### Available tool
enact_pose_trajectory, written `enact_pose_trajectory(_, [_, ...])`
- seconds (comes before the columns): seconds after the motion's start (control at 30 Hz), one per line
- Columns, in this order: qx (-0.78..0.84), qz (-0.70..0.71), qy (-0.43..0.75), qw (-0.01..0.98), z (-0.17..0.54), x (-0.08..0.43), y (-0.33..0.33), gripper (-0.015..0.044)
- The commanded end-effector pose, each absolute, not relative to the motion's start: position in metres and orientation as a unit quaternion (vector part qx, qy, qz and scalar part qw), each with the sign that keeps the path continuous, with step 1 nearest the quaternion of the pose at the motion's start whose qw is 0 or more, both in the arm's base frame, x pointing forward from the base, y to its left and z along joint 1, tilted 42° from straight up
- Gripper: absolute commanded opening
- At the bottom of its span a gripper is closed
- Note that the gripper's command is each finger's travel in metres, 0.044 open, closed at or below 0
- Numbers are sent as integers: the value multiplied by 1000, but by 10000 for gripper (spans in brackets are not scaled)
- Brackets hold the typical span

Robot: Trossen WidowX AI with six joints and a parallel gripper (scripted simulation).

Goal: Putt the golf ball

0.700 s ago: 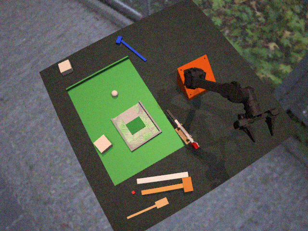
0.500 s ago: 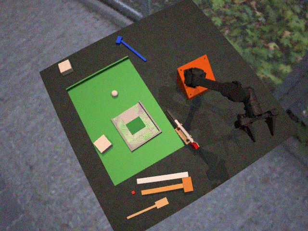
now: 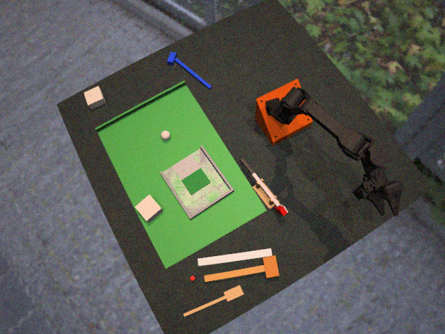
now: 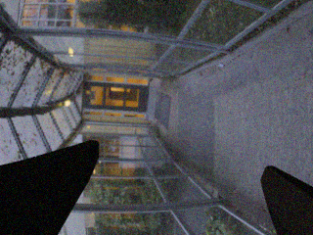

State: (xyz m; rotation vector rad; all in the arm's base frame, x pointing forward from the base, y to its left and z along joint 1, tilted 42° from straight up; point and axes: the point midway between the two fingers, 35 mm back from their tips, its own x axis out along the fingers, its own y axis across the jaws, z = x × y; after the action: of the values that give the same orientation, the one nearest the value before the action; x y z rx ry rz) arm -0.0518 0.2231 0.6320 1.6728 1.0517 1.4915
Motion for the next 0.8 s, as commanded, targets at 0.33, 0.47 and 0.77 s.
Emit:
enact_pose_trajectory(0.33, [251, 632, 200, 706, 484, 15, 346, 440])
enact_pose_trajectory(0.47, [130, 621, 178, 753, 436, 53, 360, 440])
enact_pose_trajectory(0.77, [-112, 595, 179, 775, 327, 145, 351, 440])
